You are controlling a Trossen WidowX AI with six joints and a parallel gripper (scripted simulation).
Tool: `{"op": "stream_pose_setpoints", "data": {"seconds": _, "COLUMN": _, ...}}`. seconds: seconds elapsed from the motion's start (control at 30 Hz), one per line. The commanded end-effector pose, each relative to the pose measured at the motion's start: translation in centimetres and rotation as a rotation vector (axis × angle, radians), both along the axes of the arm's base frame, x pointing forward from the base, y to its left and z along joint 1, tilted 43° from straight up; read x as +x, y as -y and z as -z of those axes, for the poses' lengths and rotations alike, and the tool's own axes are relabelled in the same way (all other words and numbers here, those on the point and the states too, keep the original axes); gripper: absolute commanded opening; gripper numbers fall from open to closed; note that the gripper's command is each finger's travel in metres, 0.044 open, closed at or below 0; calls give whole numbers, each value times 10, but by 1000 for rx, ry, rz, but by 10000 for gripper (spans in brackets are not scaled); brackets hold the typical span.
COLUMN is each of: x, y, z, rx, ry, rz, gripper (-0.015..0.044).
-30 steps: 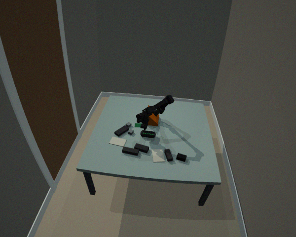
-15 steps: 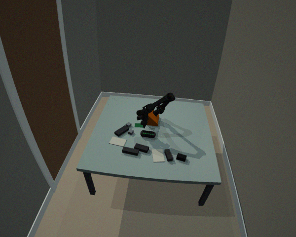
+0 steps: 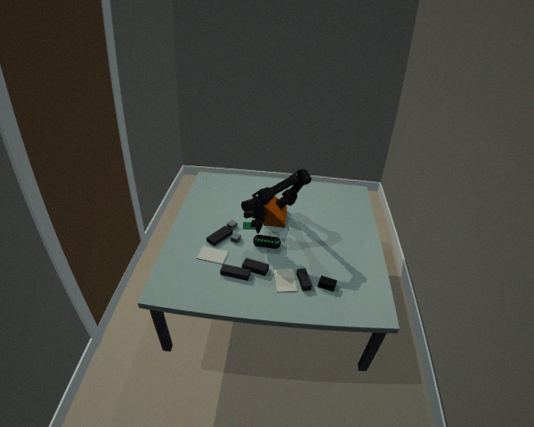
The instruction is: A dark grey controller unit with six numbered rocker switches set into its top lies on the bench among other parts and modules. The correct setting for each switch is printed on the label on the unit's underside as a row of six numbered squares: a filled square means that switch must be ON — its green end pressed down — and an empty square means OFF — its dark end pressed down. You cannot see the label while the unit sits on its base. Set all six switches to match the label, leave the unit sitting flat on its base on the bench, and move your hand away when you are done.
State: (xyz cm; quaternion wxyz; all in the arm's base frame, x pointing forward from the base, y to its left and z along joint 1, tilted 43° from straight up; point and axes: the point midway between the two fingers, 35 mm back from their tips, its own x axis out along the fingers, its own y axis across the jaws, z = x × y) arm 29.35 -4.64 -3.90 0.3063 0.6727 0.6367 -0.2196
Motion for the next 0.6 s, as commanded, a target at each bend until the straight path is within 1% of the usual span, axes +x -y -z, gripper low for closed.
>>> {"op": "stream_pose_setpoints", "data": {"seconds": 0.0, "x": 16, "y": 5, "z": -4, "rx": 28, "ry": -48, "rz": -61, "gripper": 315}}
{"op": "stream_pose_setpoints", "data": {"seconds": 0.17, "x": 32, "y": 9, "z": -10, "rx": 71, "ry": -107, "rz": -122, "gripper": 440}}
{"op": "stream_pose_setpoints", "data": {"seconds": 0.27, "x": 39, "y": 10, "z": -14, "rx": 93, "ry": -135, "rz": -150, "gripper": 440}}
{"op": "stream_pose_setpoints", "data": {"seconds": 0.57, "x": 39, "y": 7, "z": -11, "rx": 94, "ry": -137, "rz": -152, "gripper": 440}}
